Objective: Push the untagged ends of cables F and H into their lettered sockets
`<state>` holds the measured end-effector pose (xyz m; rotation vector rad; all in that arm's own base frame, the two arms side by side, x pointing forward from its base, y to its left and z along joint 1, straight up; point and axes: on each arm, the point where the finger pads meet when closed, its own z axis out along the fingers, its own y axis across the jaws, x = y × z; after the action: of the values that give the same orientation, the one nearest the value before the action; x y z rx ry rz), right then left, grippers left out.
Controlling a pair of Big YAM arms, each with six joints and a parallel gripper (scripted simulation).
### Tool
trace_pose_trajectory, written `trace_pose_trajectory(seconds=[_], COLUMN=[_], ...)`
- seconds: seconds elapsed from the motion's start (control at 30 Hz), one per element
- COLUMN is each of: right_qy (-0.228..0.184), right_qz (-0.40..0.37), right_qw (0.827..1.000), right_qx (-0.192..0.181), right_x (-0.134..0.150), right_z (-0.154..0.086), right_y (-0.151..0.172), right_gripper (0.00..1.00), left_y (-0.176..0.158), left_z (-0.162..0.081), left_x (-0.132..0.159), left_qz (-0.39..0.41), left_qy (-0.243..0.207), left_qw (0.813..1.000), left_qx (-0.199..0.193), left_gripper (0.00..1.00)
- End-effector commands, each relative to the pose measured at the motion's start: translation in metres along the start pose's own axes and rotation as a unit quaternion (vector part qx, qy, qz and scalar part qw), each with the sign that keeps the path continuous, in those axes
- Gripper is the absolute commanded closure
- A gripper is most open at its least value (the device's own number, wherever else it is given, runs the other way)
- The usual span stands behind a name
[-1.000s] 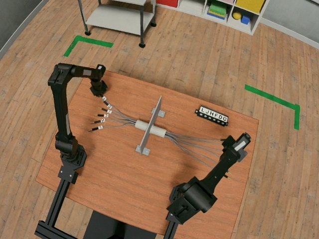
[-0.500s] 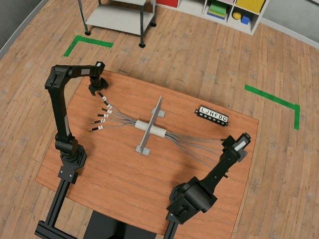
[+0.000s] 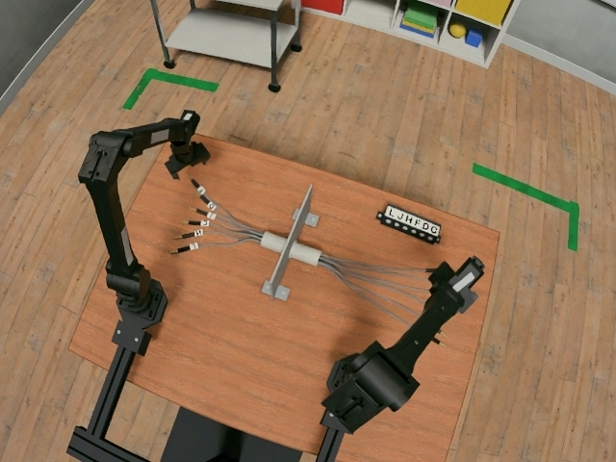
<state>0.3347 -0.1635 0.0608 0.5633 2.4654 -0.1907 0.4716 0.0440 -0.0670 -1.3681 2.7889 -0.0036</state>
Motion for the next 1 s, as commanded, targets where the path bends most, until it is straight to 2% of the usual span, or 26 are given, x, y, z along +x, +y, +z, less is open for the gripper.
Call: trace_pose_trajectory(seconds=[0.0, 0.23, 0.27, 0.3, 0.4, 0.43, 0.47, 0.6, 0.67, 0.7, 0.73, 0.97], right_qy=[-0.015, -0.015, -0.022, -0.012, 0.003, 0.01, 0.018, 0.041, 0.041, 0.045, 0.05, 0.097], right_qz=[0.001, 0.001, 0.006, 0.014, 0.052, 0.068, 0.087, 0.13, 0.13, 0.144, 0.151, 0.22], right_qw=[1.0, 1.0, 1.0, 1.0, 0.999, 0.998, 0.996, 0.991, 0.991, 0.989, 0.987, 0.971], right_qx=[0.0, 0.0, -0.004, -0.004, -0.004, -0.004, -0.004, -0.005, -0.005, -0.003, -0.004, -0.006], right_x=[-0.011, -0.011, -0.023, -0.019, -0.021, -0.022, -0.025, -0.033, -0.033, -0.034, -0.035, -0.039], right_z=[-0.001, -0.001, -0.001, 0.001, 0.008, 0.013, 0.02, 0.04, 0.04, 0.045, 0.049, 0.089], right_y=[0.001, 0.001, 0.006, 0.006, 0.009, 0.01, 0.013, 0.022, 0.022, 0.021, 0.026, 0.047], right_gripper=[0.0, 0.0, 0.11, 0.23, 0.57, 0.65, 0.65, 0.65, 0.65, 0.65, 0.65, 0.65], left_y=[-0.005, -0.003, 0.003, 0.0, 0.004, 0.006, 0.005, 0.011, 0.011, 0.005, 0.015, 0.029], left_z=[0.011, 0.011, 0.014, 0.006, 0.011, 0.012, 0.004, 0.008, 0.008, 0.005, 0.009, 0.015], left_x=[-0.001, -0.002, 0.004, 0.002, 0.016, 0.019, 0.021, 0.035, 0.035, 0.031, 0.039, 0.067], left_qz=[-0.006, -0.008, 0.01, 0.021, 0.09, 0.117, 0.151, 0.234, 0.234, 0.256, 0.275, 0.43], left_qy=[0.006, 0.006, 0.012, 0.004, 0.007, 0.007, -0.001, -0.001, -0.001, -0.008, -0.001, -0.002], left_qw=[1.0, 1.0, 1.0, 1.0, 0.996, 0.993, 0.989, 0.972, 0.972, 0.967, 0.961, 0.903], left_qx=[-0.006, -0.006, -0.012, -0.005, -0.006, -0.005, 0.002, 0.004, 0.004, 0.009, 0.004, 0.006], left_gripper=[0.0, 0.0, 0.11, 0.23, 0.57, 0.65, 0.65, 0.65, 0.65, 0.65, 0.65, 0.65])
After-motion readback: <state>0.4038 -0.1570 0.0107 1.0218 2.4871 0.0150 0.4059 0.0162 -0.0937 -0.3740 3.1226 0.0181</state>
